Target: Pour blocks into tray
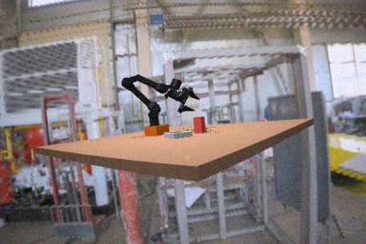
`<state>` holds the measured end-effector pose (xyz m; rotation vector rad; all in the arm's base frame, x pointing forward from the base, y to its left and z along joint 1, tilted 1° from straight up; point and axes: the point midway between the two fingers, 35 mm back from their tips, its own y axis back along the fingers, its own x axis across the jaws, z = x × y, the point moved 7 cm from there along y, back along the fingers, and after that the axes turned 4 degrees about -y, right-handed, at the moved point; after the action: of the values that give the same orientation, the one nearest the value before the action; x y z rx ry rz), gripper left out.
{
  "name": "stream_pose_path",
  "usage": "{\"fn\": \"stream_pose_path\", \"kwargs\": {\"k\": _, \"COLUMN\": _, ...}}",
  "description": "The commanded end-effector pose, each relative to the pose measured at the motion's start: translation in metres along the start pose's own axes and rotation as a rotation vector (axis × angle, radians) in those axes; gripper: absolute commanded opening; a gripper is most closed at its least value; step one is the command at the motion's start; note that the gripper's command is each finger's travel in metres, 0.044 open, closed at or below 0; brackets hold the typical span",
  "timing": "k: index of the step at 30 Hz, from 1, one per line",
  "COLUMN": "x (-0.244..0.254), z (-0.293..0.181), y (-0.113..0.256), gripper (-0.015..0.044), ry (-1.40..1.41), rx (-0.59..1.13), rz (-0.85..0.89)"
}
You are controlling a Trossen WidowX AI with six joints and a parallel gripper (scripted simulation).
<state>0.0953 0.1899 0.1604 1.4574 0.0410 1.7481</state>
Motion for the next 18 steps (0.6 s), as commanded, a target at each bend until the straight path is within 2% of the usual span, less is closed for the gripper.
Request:
{"fn": "stream_pose_path", "kwargs": {"k": 1, "x": -0.011, "z": 0.019, "y": -0.005, "gripper": 0.044, "ry": 0.146, "rx": -0.056, "rz": -0.026}}
{"fn": "stream_pose_path", "kwargs": {"k": 18, "x": -0.054, "z": 0.086, "y": -0.005, "gripper": 0.044, "ry": 0.655, "rx": -0.23, "rz": -0.203}}
